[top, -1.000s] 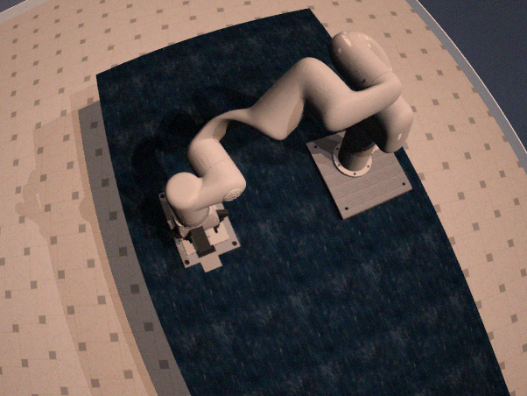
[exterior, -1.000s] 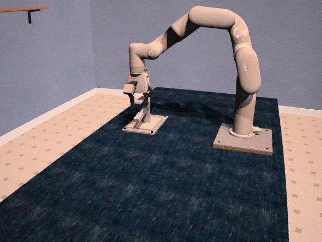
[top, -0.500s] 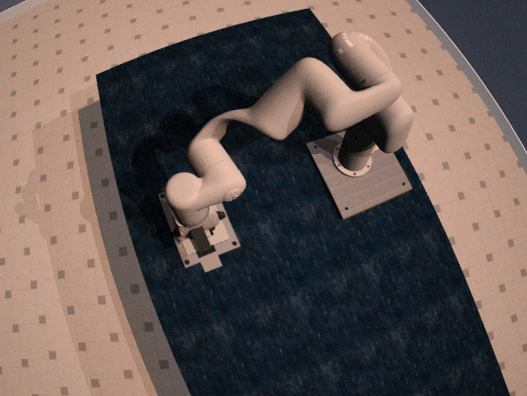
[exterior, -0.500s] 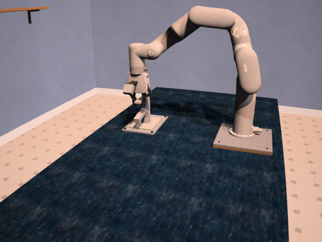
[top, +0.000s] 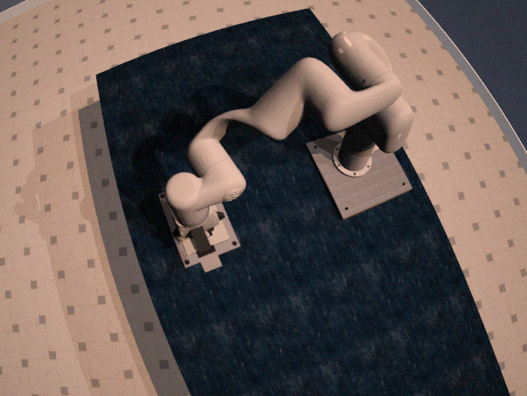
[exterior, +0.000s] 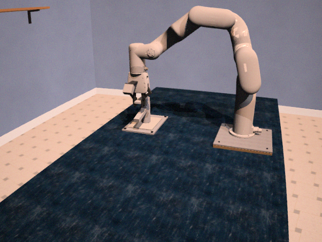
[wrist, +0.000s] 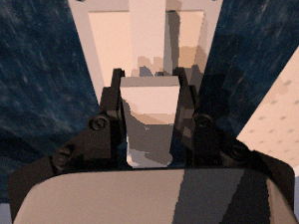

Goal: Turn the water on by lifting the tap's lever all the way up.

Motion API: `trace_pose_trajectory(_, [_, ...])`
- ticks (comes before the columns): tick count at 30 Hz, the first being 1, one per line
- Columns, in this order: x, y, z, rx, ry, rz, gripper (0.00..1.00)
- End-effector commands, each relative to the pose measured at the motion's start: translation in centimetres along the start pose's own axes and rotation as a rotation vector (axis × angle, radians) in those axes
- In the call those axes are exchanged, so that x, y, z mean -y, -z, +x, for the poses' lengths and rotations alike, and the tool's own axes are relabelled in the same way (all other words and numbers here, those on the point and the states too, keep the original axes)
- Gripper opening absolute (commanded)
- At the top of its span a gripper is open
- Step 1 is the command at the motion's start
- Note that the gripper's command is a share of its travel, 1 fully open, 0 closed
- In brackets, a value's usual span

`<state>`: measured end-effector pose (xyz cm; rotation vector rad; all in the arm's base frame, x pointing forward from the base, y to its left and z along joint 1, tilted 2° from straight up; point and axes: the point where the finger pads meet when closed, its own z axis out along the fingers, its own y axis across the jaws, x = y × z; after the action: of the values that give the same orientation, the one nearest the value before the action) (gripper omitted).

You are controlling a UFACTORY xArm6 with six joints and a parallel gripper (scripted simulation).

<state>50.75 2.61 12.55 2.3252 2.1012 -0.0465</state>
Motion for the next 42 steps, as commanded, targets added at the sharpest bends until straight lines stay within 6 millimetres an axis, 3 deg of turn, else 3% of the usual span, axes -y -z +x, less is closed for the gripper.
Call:
trace_pose_trajectory(1, [-0.1,0.2,0.0,-0.001,0.000,-0.005,0.00])
trace_pose_trajectory(30, [-0.1,0.3,0.0,-0.001,0.000,-0.005,0.00])
trace_pose_trajectory(42, [-0.1,2.4,-0.8,-0.001,0.000,-0.005,0.00])
